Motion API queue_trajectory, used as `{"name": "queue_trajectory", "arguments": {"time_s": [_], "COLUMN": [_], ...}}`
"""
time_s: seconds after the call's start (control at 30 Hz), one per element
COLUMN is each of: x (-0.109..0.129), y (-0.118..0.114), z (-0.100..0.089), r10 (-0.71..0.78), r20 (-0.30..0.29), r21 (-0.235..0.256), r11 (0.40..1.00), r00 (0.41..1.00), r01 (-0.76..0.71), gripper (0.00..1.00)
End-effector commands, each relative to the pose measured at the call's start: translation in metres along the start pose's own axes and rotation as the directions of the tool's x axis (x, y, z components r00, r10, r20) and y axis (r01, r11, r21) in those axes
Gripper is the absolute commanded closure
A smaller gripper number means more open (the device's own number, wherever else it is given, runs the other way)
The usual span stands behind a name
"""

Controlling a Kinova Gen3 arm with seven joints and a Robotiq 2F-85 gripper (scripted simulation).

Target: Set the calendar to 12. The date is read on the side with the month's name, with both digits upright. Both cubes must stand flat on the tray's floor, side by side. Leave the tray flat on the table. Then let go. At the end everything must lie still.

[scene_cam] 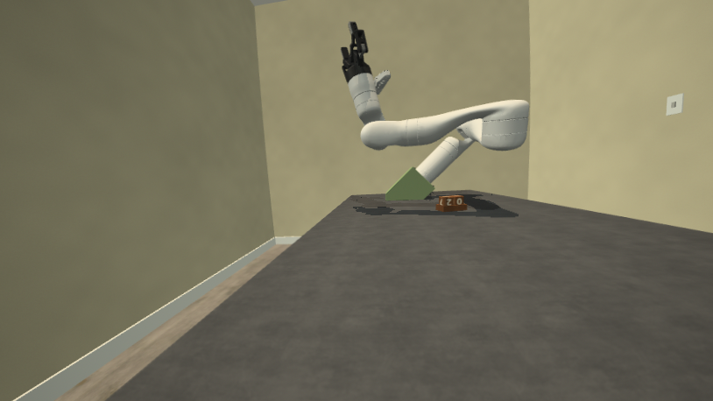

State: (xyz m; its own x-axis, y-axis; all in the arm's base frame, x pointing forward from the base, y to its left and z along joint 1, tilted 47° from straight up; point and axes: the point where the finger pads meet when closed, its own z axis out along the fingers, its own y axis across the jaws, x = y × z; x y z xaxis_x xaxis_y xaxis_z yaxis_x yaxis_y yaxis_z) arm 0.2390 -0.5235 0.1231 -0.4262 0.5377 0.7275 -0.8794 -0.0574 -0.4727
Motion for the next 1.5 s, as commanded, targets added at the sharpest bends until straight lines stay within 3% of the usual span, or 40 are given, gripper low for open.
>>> {"name": "queue_trajectory", "arguments": {"time_s": [0.0,0.63,0.87,1.03,1.1,1.17,1.3,1.47], "x": [0.001,0.001,0.003,0.008,0.008,0.011,0.02,0.034], "y": [0.0,0.0,0.009,0.029,0.029,0.041,0.07,0.118], "z": [0.001,0.001,0.001,0.002,0.002,0.002,-0.001,-0.012], "r10": [0.0,0.0,-0.015,-0.046,-0.046,-0.065,-0.115,-0.195], "r20": [-0.001,-0.002,-0.007,-0.015,-0.015,-0.018,-0.02,-0.001], "r21": [-0.001,-0.001,-0.03,-0.092,-0.092,-0.13,-0.227,-0.386], "r11": [1.0,1.0,0.999,0.995,0.995,0.99,0.968,0.905], "r00": [1.0,1.0,1.0,0.999,0.999,0.998,0.993,0.981], "r01": [0.0,0.0,0.014,0.045,0.045,0.062,0.108,0.179], "gripper": [0.0,0.0,0.0,0.0,0.0,0.0,0.0,0.0]}}
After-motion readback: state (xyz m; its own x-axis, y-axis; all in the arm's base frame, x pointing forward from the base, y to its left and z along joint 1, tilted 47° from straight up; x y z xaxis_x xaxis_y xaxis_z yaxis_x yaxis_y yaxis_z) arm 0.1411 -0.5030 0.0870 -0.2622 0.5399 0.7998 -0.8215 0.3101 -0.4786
